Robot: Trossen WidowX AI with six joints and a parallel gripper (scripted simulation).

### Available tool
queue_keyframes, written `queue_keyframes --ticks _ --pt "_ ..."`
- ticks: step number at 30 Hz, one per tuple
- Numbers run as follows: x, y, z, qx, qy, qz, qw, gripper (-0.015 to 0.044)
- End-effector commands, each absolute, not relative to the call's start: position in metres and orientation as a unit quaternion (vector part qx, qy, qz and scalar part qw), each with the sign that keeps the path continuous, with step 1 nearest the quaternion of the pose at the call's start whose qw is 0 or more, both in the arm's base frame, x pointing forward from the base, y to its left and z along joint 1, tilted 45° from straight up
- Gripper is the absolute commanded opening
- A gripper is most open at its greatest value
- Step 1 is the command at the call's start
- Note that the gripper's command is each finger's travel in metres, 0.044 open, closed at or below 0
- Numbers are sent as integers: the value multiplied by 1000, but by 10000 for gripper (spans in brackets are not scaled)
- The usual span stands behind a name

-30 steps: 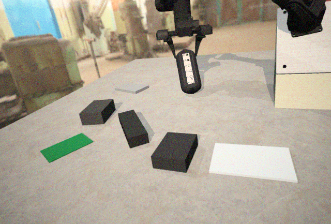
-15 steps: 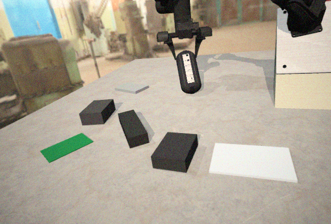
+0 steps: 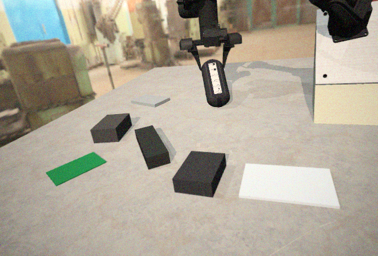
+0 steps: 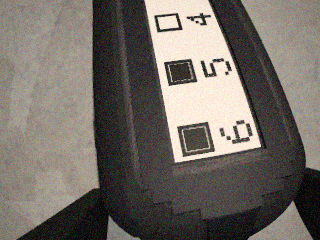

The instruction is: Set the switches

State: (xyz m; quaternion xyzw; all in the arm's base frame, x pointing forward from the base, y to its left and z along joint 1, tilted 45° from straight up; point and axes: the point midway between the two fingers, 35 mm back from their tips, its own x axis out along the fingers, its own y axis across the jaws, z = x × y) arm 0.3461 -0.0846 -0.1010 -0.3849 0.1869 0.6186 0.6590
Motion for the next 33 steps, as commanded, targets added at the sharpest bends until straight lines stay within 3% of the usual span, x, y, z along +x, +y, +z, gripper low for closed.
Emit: queue_keyframes --ticks 1,33 --pt "344 -76 -109 -376 185 629 655 338" --pt "351 -73 -134 -376 185 629 655 338"
